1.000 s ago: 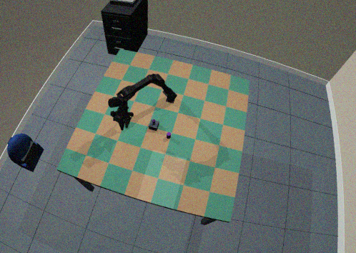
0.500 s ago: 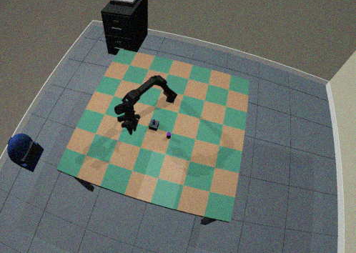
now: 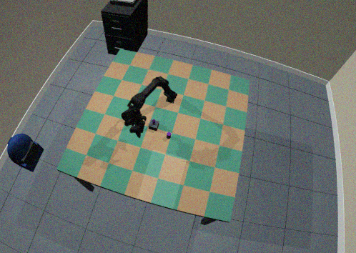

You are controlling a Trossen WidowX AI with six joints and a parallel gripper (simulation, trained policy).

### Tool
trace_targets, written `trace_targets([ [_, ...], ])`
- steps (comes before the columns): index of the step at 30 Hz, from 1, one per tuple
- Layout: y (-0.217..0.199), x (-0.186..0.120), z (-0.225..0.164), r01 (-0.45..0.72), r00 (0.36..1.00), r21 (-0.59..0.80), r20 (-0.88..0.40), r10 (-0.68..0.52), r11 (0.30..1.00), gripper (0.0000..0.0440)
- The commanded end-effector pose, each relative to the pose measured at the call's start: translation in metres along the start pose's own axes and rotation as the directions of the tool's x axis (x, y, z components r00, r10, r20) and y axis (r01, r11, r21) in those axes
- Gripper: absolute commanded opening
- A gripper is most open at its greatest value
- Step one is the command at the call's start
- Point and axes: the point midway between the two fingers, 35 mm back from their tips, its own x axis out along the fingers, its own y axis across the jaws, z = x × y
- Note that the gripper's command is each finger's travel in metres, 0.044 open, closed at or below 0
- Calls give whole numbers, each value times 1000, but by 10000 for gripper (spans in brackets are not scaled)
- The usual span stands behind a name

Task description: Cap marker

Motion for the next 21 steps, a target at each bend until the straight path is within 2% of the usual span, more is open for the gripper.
trace_targets([
  [1, -4, 5, -12, 40, 999, -14, 1, -40, 999, 312],
  [21, -25, 28, -59, 215, 977, -68, 9, -214, 974, 315],
])
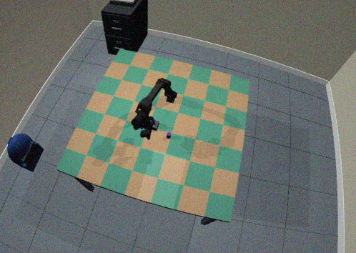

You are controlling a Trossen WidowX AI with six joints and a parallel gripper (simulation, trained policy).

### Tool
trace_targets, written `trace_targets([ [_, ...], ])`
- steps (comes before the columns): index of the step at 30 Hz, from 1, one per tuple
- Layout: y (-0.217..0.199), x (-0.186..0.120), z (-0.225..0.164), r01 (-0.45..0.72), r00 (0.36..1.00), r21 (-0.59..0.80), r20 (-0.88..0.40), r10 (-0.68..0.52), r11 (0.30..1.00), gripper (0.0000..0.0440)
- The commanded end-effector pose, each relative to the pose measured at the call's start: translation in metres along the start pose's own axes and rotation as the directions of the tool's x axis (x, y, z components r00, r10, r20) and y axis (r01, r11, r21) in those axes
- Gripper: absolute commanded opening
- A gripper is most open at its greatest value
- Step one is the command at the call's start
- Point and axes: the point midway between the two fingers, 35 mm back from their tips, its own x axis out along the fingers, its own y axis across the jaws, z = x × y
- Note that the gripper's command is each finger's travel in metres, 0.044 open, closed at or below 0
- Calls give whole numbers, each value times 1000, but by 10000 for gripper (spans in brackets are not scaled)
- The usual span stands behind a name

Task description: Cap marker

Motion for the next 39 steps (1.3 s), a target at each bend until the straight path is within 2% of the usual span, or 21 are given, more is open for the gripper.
trace_targets([
  [1, -4, 5, -9, 40, 999, -5, 5, -40, 999, 315],
  [39, -45, 44, -64, 335, 941, -82, 72, -330, 939, 319],
])
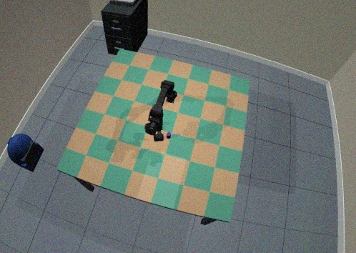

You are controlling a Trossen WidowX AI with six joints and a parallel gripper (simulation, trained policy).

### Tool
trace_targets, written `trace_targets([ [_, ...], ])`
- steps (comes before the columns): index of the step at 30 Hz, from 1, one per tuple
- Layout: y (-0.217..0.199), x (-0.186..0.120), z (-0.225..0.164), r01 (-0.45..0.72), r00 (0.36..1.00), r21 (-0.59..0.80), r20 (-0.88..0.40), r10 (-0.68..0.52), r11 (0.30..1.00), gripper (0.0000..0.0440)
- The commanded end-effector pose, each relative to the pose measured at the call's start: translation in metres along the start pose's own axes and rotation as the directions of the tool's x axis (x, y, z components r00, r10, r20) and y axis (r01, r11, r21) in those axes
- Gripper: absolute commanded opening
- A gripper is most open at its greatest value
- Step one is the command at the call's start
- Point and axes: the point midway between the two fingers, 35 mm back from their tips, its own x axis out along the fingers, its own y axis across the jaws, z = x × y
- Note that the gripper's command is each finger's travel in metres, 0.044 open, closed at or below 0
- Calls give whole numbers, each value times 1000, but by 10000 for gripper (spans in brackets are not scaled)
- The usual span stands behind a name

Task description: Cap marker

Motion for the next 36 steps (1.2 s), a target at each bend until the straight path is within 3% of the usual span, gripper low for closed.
trace_targets([
  [1, -4, 10, -5, 48, 999, -3, 7, -48, 999, 319],
  [36, -32, 60, -51, 275, 961, -119, 78, -267, 954, 310],
])
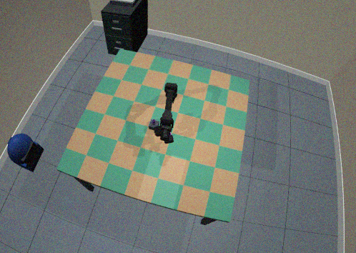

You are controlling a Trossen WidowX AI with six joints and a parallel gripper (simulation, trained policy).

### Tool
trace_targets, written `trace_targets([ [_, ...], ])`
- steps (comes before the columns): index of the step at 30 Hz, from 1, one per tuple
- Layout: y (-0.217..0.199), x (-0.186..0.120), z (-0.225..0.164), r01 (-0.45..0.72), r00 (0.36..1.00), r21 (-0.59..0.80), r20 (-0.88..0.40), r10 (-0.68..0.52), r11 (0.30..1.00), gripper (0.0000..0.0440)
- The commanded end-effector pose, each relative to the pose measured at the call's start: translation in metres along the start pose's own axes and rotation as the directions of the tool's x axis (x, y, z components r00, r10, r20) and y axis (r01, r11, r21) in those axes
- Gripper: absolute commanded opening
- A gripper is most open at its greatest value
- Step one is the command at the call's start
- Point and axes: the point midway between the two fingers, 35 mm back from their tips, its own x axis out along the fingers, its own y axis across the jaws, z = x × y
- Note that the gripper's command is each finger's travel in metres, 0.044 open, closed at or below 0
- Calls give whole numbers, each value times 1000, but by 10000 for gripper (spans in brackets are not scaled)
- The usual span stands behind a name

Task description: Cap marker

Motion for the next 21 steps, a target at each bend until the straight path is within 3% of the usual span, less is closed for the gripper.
trace_targets([
  [1, -2, 11, -5, 31, 1000, -19, 6, -31, 999, 309],
  [21, -6, 54, -14, 88, 996, -116, 5, -88, 989, 271],
])
